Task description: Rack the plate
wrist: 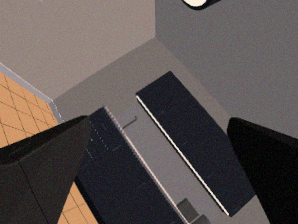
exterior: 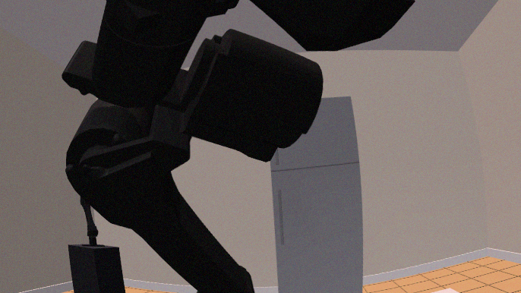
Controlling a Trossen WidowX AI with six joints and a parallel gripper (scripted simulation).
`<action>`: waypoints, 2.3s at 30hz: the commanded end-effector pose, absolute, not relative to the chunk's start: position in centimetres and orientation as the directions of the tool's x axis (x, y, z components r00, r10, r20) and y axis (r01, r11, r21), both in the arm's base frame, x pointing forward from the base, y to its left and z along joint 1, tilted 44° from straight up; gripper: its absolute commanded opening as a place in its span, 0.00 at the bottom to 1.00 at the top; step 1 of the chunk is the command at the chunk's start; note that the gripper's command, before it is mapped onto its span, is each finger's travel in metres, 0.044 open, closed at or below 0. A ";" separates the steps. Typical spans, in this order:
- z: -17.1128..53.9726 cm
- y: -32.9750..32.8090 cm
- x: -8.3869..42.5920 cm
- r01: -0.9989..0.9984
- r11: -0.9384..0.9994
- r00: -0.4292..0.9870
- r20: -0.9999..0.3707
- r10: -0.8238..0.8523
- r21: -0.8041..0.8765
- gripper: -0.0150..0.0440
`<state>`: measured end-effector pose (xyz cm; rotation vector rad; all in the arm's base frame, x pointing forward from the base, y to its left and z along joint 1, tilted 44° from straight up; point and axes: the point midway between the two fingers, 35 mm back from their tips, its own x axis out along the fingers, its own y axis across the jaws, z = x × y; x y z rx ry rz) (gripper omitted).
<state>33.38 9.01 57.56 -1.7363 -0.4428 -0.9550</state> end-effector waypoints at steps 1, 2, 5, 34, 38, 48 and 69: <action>57.6 9.0 33.3 0.692 -0.374 0.611 0.777 -0.152 -0.617 0.93; 57.7 9.1 33.1 0.697 -0.370 0.608 0.780 -0.150 -0.614 0.93; 58.5 9.8 31.7 0.729 -0.343 0.585 0.799 -0.137 -0.593 0.93; 67.0 6.4 7.7 0.980 0.179 0.121 0.968 -0.221 -0.082 0.93; 67.3 4.1 5.3 0.971 0.237 0.073 0.958 -0.277 -0.006 0.93; 66.8 -1.9 1.5 0.921 0.360 0.017 0.908 -0.418 0.148 0.93; 61.8 -16.5 2.0 0.807 0.444 0.100 0.650 -0.753 0.390 0.93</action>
